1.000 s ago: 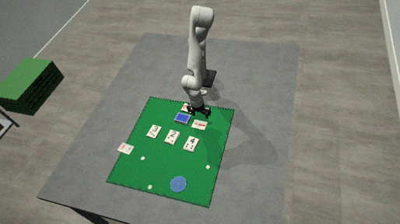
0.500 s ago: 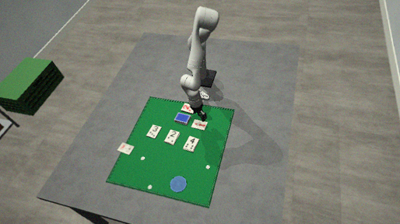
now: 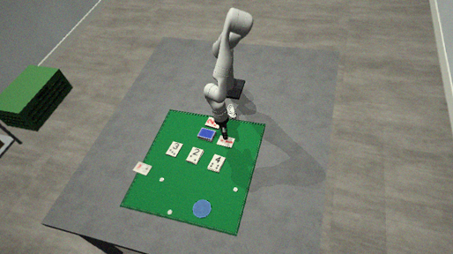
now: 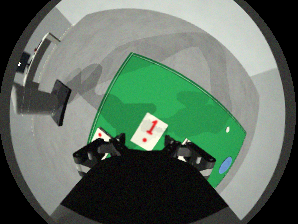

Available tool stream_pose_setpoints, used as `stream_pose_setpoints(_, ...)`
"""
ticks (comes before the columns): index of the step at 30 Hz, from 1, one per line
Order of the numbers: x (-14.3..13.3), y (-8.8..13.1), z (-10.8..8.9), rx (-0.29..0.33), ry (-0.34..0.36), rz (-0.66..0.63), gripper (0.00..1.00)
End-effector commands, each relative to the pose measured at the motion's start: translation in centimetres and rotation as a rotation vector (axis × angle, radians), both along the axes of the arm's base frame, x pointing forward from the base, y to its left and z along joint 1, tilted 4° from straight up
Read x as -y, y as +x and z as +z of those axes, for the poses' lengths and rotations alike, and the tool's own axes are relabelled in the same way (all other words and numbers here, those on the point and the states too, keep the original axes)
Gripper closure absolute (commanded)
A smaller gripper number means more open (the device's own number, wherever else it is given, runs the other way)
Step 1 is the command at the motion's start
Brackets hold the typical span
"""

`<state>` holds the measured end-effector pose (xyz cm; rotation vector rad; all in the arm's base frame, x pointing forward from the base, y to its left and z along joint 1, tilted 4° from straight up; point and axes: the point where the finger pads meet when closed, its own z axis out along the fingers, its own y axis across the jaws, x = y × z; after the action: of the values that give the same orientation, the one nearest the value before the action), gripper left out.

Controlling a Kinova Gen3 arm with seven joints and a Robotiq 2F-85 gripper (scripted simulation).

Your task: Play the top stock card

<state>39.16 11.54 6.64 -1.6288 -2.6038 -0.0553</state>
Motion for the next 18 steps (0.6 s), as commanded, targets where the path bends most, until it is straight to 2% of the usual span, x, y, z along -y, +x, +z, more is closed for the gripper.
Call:
stream_pose_setpoints(1, -0.17, -0.37, -0.08, -0.012, -0.009, -0.100, 0.15)
stream_pose_setpoints(8, -0.08, 0.06, 0.09, -0.005, -0.012, -0.283, 0.15)
stream_pose_setpoints(10, -0.08, 0.06, 0.09, -0.005, -0.012, -0.283, 0.15)
stream_pose_setpoints(18, -0.02, 0.43, 0.26, 0.001, -0.012, -0.420, 0.15)
